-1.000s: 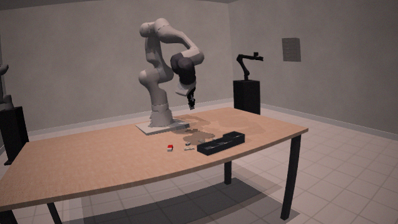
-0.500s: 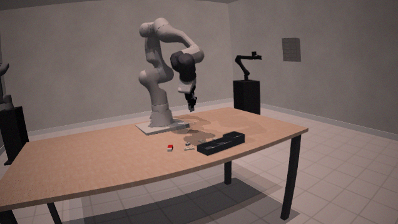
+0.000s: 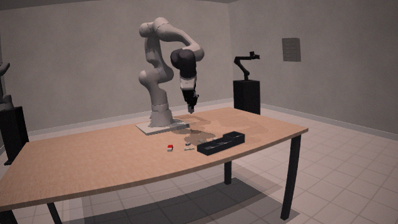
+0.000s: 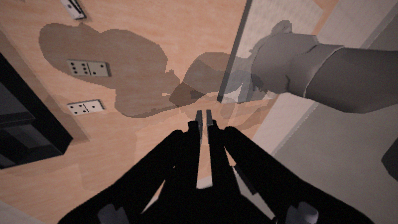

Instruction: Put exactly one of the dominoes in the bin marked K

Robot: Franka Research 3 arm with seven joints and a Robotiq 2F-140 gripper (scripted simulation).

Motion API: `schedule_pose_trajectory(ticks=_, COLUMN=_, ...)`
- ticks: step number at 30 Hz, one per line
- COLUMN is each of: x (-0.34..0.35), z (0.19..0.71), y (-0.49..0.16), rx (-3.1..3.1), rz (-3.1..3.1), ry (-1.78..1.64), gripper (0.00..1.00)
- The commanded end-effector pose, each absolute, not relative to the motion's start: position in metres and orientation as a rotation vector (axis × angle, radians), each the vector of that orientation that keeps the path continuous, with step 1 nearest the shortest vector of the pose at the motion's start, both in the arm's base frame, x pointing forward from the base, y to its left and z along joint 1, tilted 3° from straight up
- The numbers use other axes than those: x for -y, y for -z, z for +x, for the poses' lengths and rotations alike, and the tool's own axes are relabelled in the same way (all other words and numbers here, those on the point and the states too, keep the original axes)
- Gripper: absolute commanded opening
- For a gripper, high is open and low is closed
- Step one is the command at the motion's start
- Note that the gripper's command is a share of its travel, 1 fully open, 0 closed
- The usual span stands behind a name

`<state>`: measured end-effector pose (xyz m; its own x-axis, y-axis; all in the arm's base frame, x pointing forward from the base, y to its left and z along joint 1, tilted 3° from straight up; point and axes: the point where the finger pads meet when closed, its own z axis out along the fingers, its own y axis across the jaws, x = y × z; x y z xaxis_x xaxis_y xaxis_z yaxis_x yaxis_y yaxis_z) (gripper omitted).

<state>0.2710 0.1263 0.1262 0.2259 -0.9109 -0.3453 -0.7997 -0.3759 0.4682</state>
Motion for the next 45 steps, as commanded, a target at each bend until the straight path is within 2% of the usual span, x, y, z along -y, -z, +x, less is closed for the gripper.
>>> schedule_pose_trajectory(ticks=1, x=-0.121, z=0.285, y=-0.125, rx=1.484, rz=2.474, ry=0.834, gripper=0.05)
schedule_pose_trajectory(ticks=25, x=-0.100, z=0.344, y=-0.134, rx=1.066, rz=2.829, ry=0.622, gripper=0.05)
schedule_pose_trajectory(ticks=32, x=-0.100, z=0.344, y=-0.134, rx=0.969, rz=2.887, ry=0.595, gripper=0.05)
schedule_pose_trajectory(ticks=45, x=-0.087, z=0.390, y=-0.147, rx=0.650, rz=3.022, ry=0.426, gripper=0.05)
